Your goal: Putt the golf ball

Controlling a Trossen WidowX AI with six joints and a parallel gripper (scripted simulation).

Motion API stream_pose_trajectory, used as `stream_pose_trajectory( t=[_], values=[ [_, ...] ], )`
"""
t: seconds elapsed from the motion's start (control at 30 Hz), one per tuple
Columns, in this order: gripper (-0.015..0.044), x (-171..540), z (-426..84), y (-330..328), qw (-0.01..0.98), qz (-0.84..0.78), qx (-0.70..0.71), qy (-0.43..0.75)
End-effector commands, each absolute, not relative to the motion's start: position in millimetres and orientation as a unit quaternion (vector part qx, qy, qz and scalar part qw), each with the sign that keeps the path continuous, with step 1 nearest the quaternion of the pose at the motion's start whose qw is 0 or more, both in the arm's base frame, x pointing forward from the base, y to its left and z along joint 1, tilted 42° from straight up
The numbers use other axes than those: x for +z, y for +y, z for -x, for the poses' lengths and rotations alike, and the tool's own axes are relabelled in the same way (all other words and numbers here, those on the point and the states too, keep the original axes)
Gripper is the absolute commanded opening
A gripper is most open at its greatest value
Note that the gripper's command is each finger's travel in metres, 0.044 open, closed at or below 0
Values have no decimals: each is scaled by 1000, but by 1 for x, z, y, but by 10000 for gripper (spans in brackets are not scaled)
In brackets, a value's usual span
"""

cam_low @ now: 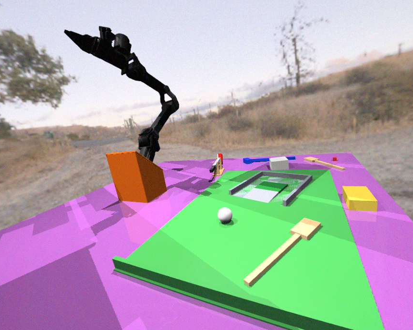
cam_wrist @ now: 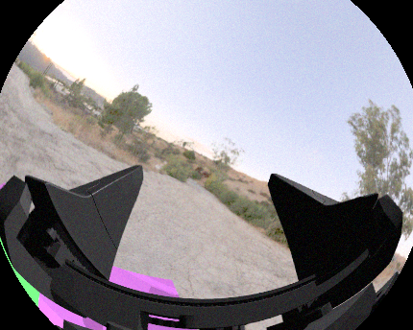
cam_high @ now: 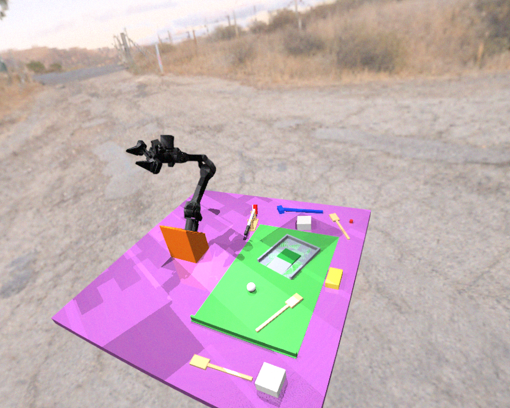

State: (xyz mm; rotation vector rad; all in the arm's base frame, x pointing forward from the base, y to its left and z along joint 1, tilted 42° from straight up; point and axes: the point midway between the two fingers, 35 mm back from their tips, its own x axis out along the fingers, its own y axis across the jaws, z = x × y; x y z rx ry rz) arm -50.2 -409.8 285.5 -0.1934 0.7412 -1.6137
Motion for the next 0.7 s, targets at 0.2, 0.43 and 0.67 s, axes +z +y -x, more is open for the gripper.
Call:
stream_pose_trajectory(
  t=[0.2,0.43,0.67],
  values=[
    [440,226,-121,-381,795,160,-434,393],
    [440,191,-218,-316,860,213,-231,402],
    [440,158,-289,-220,884,265,-2,385]
  ],
)
